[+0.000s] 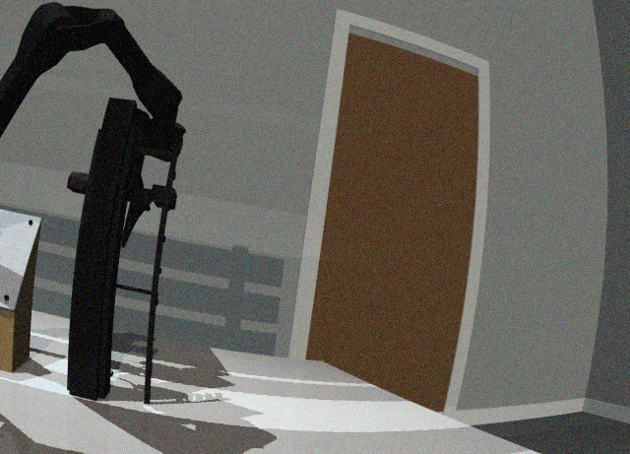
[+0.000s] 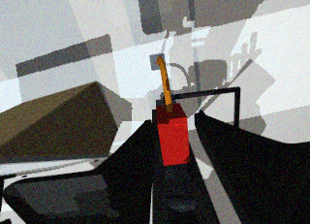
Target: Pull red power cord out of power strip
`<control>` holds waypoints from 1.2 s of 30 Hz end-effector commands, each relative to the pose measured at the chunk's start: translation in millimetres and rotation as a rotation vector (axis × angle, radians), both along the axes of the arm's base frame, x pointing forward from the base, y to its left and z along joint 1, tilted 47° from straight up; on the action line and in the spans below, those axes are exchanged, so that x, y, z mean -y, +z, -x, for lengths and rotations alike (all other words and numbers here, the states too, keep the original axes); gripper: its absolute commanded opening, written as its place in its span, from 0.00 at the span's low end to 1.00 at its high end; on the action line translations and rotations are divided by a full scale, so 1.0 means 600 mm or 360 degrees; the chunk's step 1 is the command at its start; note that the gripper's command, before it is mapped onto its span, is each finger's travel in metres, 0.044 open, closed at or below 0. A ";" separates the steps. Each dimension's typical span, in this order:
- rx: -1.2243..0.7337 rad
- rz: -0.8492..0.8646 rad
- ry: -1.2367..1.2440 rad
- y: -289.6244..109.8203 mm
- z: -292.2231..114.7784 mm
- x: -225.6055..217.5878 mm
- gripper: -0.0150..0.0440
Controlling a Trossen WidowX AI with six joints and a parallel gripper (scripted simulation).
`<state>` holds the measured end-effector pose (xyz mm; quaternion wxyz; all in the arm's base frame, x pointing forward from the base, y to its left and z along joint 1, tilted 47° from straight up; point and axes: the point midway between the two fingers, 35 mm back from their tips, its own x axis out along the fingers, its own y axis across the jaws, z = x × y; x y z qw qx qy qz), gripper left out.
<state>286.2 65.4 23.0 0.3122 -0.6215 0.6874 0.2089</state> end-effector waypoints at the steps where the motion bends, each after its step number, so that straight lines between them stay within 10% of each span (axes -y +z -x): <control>1: -0.0001 0.0005 0.0006 0.009 0.002 0.007 0.53; 23: -0.0002 0.0007 0.0006 0.011 0.008 0.037 0.53; 36: -0.0004 0.0004 -0.0001 0.012 0.009 0.034 0.25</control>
